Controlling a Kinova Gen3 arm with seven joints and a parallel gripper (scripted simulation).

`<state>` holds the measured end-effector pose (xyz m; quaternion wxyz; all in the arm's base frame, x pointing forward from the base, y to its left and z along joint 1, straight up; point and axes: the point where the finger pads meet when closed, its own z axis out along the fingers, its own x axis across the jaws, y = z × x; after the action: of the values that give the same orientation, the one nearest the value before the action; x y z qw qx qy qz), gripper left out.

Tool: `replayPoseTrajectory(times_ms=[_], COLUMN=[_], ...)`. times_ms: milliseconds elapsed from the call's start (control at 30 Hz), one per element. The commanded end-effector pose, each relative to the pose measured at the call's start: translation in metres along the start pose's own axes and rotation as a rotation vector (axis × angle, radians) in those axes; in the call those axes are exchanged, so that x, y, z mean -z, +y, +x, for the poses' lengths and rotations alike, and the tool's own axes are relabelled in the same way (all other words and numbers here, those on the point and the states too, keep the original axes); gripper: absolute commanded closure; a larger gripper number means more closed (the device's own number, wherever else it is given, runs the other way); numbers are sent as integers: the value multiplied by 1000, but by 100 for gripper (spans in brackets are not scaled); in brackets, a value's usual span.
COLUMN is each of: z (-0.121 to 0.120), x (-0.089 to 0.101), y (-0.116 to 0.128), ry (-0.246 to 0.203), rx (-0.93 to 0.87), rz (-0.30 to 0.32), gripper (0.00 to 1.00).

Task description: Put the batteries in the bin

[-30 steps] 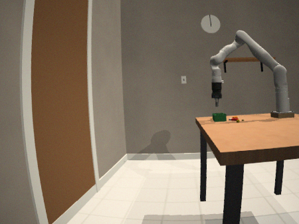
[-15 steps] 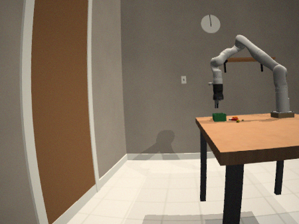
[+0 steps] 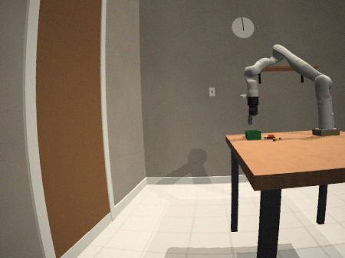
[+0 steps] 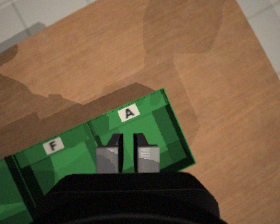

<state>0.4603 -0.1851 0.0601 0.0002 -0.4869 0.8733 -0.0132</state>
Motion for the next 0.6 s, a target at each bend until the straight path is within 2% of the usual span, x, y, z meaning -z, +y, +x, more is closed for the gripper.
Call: replayPoseTrajectory(times_ms=[0, 133, 200, 233, 433, 567], z=[4, 4, 4, 4, 4, 4], x=[-4, -4, -4, -4, -4, -14], y=[1, 1, 1, 1, 1, 1], ry=[-14, -14, -14, -17, -17, -17], rx=[155, 335, 335, 410, 415, 415], rz=[-19, -15, -15, -18, -18, -18], gripper=[69, 69, 69, 69, 69, 69])
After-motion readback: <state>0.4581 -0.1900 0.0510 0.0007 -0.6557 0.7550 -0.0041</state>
